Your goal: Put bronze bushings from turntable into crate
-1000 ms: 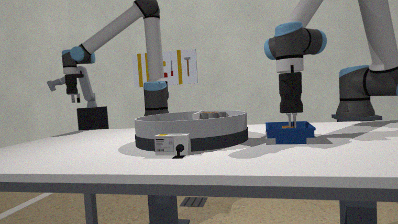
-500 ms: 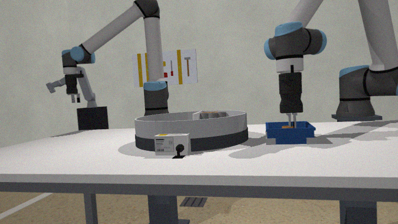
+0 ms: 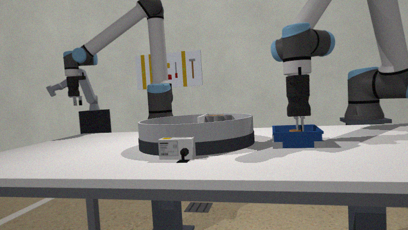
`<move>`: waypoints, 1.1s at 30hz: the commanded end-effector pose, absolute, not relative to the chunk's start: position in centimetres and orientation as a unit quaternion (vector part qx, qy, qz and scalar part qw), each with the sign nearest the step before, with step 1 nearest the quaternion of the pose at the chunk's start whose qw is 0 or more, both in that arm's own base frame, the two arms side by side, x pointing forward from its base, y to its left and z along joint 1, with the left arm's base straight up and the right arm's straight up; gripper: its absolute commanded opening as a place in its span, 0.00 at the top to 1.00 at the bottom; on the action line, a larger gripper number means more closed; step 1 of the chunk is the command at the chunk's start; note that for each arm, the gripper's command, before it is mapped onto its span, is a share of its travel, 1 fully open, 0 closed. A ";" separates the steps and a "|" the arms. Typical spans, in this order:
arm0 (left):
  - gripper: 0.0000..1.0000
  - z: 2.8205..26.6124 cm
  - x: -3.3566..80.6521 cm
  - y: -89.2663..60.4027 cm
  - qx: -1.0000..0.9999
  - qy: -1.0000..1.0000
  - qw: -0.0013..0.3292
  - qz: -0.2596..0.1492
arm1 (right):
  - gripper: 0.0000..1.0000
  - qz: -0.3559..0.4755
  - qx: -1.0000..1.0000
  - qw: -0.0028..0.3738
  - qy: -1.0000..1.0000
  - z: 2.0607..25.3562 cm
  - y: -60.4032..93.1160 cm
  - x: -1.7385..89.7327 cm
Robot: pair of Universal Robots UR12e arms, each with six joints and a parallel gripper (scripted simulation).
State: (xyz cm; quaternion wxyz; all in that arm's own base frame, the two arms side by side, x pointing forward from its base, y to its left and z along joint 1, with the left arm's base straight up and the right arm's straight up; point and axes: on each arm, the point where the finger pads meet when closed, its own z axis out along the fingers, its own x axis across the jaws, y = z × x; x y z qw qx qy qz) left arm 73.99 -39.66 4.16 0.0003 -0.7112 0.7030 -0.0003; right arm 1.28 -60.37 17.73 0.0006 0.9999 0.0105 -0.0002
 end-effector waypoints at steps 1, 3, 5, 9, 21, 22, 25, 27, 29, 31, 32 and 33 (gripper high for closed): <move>1.00 4.1 74.0 -39.4 -0.712 0.702 0.000 0.000 | 0.00 0.000 1.000 0.000 0.011 17.7 -60.4 1.3; 1.00 4.1 74.0 -39.4 -0.712 0.702 0.000 0.000 | 0.00 0.000 1.000 0.000 0.011 17.7 -60.4 1.3; 1.00 4.1 74.0 -39.4 -0.712 0.702 0.000 0.000 | 0.00 0.000 1.000 0.000 0.011 17.7 -60.4 1.3; 1.00 4.1 74.0 -39.4 -0.712 0.702 0.000 0.000 | 0.00 0.000 1.000 0.000 0.011 17.7 -60.4 1.3; 1.00 4.1 74.0 -39.4 -0.712 0.702 0.000 0.000 | 0.00 0.000 1.000 0.000 0.011 17.7 -60.4 1.3; 1.00 4.1 74.0 -39.4 -0.712 0.702 0.000 0.000 | 0.00 0.000 1.000 0.000 0.011 17.7 -60.4 1.3; 1.00 4.1 74.0 -39.4 -0.712 0.702 0.000 0.000 | 0.00 0.000 1.000 0.000 0.011 17.7 -60.4 1.3; 1.00 4.1 74.0 -39.4 -0.712 0.702 0.000 0.000 | 0.00 0.000 1.000 0.000 0.011 17.7 -60.4 1.3; 0.62 4.1 74.0 -39.4 -0.712 0.702 0.000 0.000 | 0.00 0.000 1.000 0.000 0.011 17.7 -60.4 1.3; 0.62 4.1 74.0 -39.4 -0.712 0.702 0.000 0.000 | 0.00 0.000 1.000 0.000 0.011 17.7 -60.4 1.3; 0.62 4.1 74.0 -39.4 -0.712 0.702 0.000 0.000 | 0.00 0.000 1.000 0.000 0.011 17.7 -60.4 1.3; 0.62 4.1 74.0 -39.4 -0.712 0.702 0.000 0.000 | 0.00 0.000 1.000 0.000 0.011 17.7 -60.4 1.3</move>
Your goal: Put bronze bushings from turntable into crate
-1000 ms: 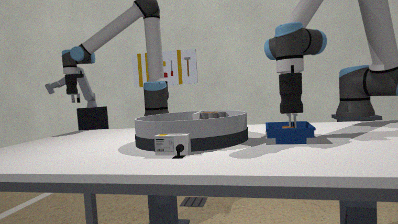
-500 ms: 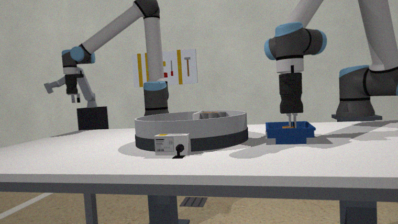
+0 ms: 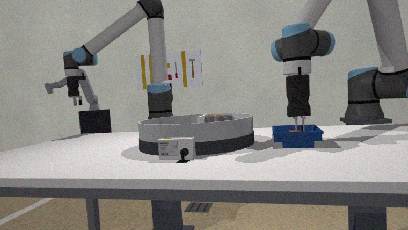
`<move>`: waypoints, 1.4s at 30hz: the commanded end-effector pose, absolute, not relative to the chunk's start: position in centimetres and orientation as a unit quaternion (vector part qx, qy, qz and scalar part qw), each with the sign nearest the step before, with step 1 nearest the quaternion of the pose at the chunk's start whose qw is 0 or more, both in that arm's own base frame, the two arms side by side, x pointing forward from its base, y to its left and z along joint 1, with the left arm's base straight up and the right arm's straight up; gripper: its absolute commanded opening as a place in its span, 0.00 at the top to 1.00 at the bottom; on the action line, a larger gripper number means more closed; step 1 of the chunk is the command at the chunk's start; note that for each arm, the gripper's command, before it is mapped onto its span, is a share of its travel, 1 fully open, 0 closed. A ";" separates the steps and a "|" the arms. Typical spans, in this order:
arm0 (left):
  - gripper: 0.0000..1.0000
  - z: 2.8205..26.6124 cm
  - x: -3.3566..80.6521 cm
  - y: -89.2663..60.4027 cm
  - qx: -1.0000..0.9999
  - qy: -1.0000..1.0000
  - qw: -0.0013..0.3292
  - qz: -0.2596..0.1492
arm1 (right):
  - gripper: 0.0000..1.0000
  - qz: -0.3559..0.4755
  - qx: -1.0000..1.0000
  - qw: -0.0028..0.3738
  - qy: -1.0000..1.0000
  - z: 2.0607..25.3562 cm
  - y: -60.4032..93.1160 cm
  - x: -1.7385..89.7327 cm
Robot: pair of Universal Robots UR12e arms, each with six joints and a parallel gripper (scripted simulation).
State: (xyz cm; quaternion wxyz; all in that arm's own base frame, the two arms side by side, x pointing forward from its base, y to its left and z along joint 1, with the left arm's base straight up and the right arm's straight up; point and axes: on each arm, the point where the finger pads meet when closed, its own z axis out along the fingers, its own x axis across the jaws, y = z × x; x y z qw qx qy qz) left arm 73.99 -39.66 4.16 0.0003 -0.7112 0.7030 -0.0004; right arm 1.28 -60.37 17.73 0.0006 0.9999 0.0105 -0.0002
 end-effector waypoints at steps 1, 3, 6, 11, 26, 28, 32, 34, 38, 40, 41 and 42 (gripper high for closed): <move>0.62 4.1 74.0 -39.4 -0.712 0.702 0.000 0.000 | 0.00 0.000 1.000 0.000 0.011 17.7 -60.4 1.3; 0.62 4.1 74.0 -39.4 -0.712 0.702 0.000 0.000 | 0.00 0.000 1.000 0.000 0.011 17.7 -60.4 1.3; 0.62 4.1 74.0 -39.4 -0.712 0.702 0.000 0.000 | 0.00 0.000 1.000 0.000 0.011 17.7 -60.4 1.3; 0.62 4.1 74.0 -39.4 -0.712 0.702 0.000 0.000 | 0.00 0.000 1.000 0.000 0.011 17.7 -60.4 1.3; 0.62 4.1 74.0 -39.4 -0.712 0.702 0.000 0.000 | 0.00 0.000 1.000 0.000 0.011 17.7 -60.4 1.3; 0.62 4.1 74.0 -39.4 -0.712 0.702 0.000 0.000 | 0.00 0.000 1.000 0.000 0.011 17.7 -60.4 1.3; 0.62 4.3 74.1 -39.5 -0.712 0.702 0.000 -0.001 | 0.00 0.000 1.000 0.000 0.011 17.7 -60.4 1.3; 0.62 4.7 74.1 -39.5 -0.712 0.702 0.000 -0.002 | 0.00 0.000 1.000 0.000 0.011 17.7 -60.4 1.3; 0.62 5.7 74.3 -39.6 -0.712 0.702 0.000 -0.003 | 0.00 0.000 1.000 0.000 0.011 17.7 -60.4 1.3; 0.62 6.4 74.3 -39.6 -0.712 0.702 0.000 -0.003 | 0.00 0.000 1.000 0.000 0.011 17.7 -60.4 1.3; 0.62 6.7 74.3 -39.6 -0.712 0.702 0.000 -0.003 | 0.00 0.000 1.000 0.000 0.011 17.7 -60.4 1.3; 0.62 7.2 74.3 -39.6 -0.712 0.702 0.000 -0.003 | 0.00 0.000 1.000 0.000 0.011 17.7 -60.4 1.3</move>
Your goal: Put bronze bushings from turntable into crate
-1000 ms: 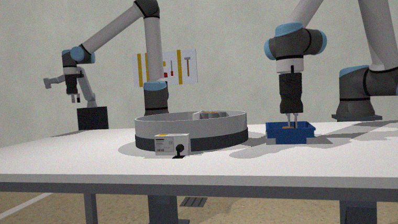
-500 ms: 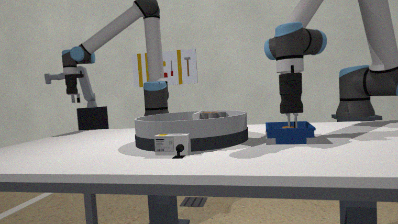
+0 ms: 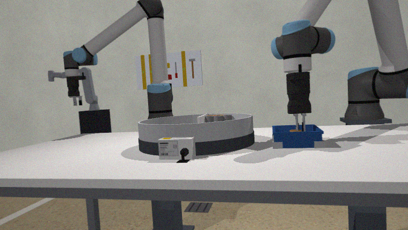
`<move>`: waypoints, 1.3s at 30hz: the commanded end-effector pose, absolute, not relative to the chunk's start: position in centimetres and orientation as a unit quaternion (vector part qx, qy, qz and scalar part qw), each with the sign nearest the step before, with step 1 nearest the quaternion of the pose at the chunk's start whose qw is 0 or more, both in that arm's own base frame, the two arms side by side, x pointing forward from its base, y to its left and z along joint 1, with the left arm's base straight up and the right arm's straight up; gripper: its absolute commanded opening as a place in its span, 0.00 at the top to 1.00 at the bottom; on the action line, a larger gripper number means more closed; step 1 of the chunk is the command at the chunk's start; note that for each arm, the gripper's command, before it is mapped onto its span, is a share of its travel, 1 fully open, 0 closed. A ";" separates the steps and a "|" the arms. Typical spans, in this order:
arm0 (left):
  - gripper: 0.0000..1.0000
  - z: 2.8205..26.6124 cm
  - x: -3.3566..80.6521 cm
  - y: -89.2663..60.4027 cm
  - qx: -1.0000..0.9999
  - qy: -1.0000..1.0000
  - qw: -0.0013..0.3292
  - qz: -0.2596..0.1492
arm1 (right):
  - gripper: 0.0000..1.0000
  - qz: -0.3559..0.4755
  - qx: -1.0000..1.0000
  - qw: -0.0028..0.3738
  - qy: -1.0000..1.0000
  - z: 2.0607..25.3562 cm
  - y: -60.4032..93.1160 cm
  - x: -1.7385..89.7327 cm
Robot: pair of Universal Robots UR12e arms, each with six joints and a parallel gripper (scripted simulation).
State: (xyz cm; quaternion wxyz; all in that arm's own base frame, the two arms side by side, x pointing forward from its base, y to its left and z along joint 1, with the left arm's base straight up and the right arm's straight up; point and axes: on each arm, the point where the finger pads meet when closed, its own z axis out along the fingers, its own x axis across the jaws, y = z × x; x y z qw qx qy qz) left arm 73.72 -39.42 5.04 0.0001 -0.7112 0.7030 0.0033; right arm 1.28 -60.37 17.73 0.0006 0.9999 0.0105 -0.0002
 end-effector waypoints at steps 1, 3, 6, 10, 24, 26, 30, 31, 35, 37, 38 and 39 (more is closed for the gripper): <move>0.62 7.2 74.3 -39.6 -0.712 0.702 0.000 -0.003 | 0.00 0.000 1.000 0.000 0.011 17.7 -60.4 1.3; 0.62 7.6 74.2 -39.6 -0.712 0.702 0.000 -0.003 | 0.00 0.000 1.000 0.000 0.011 17.7 -60.4 1.3; 0.62 9.1 74.2 -39.6 -0.712 0.702 0.000 -0.003 | 0.00 0.000 1.000 0.000 0.011 17.7 -60.4 1.3; 0.62 11.1 74.2 -39.6 -0.712 0.702 0.000 -0.003 | 0.00 0.000 1.000 0.000 0.011 17.7 -60.4 1.3; 0.62 14.4 74.2 -39.6 -0.712 0.702 0.000 -0.002 | 0.00 0.000 1.000 0.000 0.011 17.7 -60.4 1.3; 0.62 14.5 74.2 -39.6 -0.712 0.702 0.000 -0.002 | 0.00 0.000 1.000 0.000 0.011 17.7 -60.4 1.3; 0.62 14.5 74.2 -39.6 -0.712 0.702 0.000 -0.002 | 0.00 0.000 1.000 0.000 0.011 17.7 -60.4 1.3; 0.62 14.5 74.2 -39.6 -0.712 0.702 0.000 -0.002 | 0.00 0.000 1.000 0.000 0.011 17.7 -60.4 1.3; 0.62 14.5 74.2 -39.6 -0.712 0.702 0.000 -0.002 | 0.00 0.000 1.000 0.000 0.011 17.7 -60.4 1.3; 0.62 14.5 74.2 -39.6 -0.712 0.702 0.000 -0.002 | 0.00 0.000 1.000 0.000 0.011 17.7 -60.4 1.3; 0.62 14.5 74.2 -39.6 -0.712 0.702 0.000 -0.002 | 0.00 0.000 1.000 0.000 0.011 17.7 -60.4 1.3; 0.62 14.5 74.2 -39.6 -0.712 0.702 0.000 -0.002 | 0.00 0.000 1.000 0.000 0.011 17.7 -60.4 1.3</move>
